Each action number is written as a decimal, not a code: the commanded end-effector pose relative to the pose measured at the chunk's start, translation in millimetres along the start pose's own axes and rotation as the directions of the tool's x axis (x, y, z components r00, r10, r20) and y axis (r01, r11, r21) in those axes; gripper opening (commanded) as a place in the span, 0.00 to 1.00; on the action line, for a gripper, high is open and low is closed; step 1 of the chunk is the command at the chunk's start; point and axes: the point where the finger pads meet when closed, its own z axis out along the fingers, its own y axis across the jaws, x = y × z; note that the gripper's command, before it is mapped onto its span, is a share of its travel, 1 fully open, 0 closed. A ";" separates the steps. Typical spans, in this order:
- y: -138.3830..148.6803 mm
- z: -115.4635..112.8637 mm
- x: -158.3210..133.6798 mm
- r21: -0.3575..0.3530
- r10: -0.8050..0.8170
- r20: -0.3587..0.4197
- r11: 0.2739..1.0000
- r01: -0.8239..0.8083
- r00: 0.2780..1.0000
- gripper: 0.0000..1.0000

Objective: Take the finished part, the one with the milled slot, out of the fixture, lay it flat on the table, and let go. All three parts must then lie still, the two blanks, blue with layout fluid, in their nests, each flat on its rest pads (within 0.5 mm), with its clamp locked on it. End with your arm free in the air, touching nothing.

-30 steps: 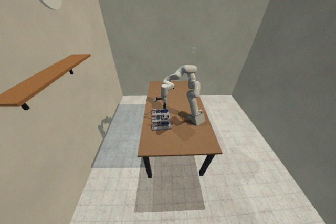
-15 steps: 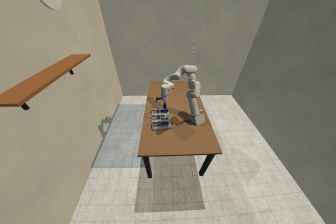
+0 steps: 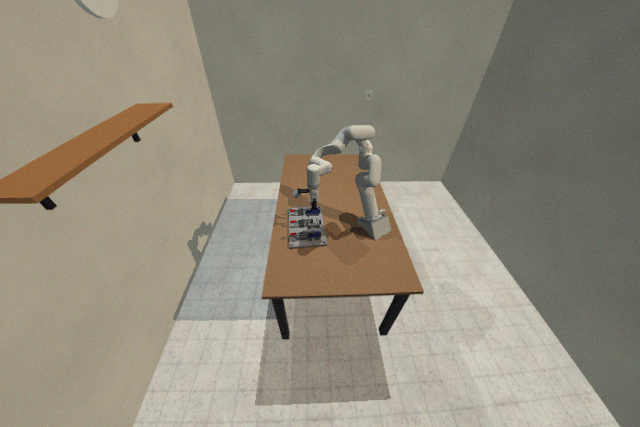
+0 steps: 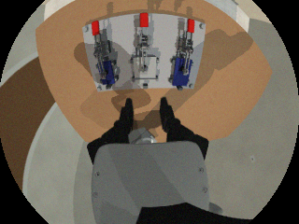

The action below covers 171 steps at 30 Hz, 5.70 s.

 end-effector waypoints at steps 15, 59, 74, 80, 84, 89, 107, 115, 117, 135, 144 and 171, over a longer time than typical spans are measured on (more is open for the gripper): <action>-0.4 35.2 2.8 0.003 0.002 -0.006 1.000 -0.002 1.000 0.47; -0.2 35.2 137.7 0.003 0.002 -0.006 1.000 -0.002 1.000 0.47; -0.3 66.0 137.9 0.003 0.002 -0.006 1.000 -0.002 1.000 0.47; -0.3 88.1 138.0 0.003 0.002 -0.006 1.000 -0.002 1.000 0.47; -0.4 97.0 138.1 0.003 0.002 -0.006 1.000 -0.002 1.000 0.47; -0.4 104.7 138.1 0.003 0.002 -0.006 1.000 -0.002 1.000 0.47; -0.4 107.5 138.1 0.003 0.002 -0.006 1.000 -0.002 1.000 0.47; -0.4 113.1 138.4 0.003 0.002 -0.006 1.000 -0.002 1.000 0.47; -0.4 116.8 138.7 0.003 0.002 -0.006 1.000 -0.002 1.000 0.47; -0.5 134.4 139.7 0.003 0.002 -0.006 1.000 -0.002 1.000 0.47; -0.5 134.5 139.7 0.003 0.002 -0.006 1.000 -0.002 1.000 0.47; -0.5 134.3 139.8 0.003 0.002 -0.006 1.000 -0.002 1.000 0.00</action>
